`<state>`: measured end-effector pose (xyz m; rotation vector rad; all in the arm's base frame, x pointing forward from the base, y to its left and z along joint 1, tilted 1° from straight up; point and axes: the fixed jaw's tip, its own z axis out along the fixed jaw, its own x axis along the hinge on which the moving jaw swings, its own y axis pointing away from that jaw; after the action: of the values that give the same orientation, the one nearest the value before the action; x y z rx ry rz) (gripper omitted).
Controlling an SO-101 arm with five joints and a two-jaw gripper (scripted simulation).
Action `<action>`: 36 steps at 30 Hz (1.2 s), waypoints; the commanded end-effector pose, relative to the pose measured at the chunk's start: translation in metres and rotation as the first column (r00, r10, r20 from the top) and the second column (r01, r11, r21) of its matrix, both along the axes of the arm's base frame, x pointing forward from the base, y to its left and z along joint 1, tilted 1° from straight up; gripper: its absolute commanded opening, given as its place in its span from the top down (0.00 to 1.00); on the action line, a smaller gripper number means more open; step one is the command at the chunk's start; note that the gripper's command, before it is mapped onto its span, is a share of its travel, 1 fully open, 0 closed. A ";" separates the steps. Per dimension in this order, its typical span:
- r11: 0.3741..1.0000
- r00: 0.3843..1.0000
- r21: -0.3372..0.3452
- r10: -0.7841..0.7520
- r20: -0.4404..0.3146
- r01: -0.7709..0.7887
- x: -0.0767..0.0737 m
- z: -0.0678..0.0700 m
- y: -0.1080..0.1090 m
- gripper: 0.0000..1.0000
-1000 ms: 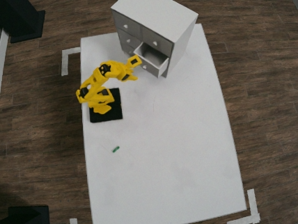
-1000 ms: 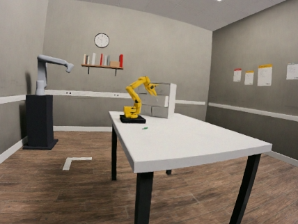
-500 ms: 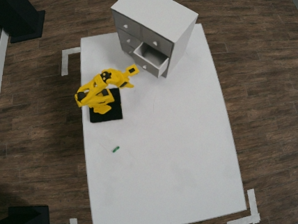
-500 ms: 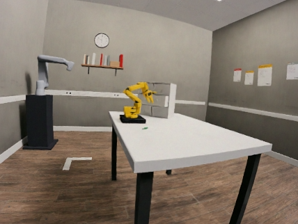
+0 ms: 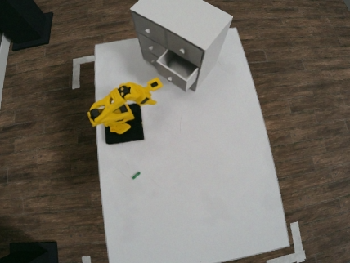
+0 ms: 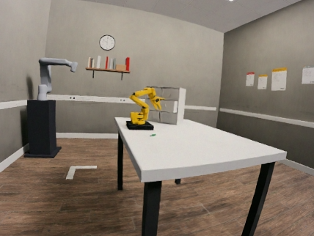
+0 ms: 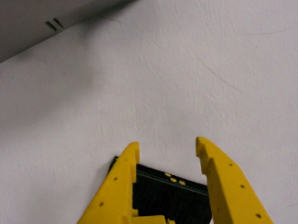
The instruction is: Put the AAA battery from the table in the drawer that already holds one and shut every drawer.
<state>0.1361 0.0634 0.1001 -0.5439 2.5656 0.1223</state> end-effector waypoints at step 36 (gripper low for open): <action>0.954 0.809 0.278 -0.077 0.583 -0.110 0.040 0.064 0.026 0.79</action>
<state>0.1674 0.0808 0.1732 -0.3917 1.8827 0.2726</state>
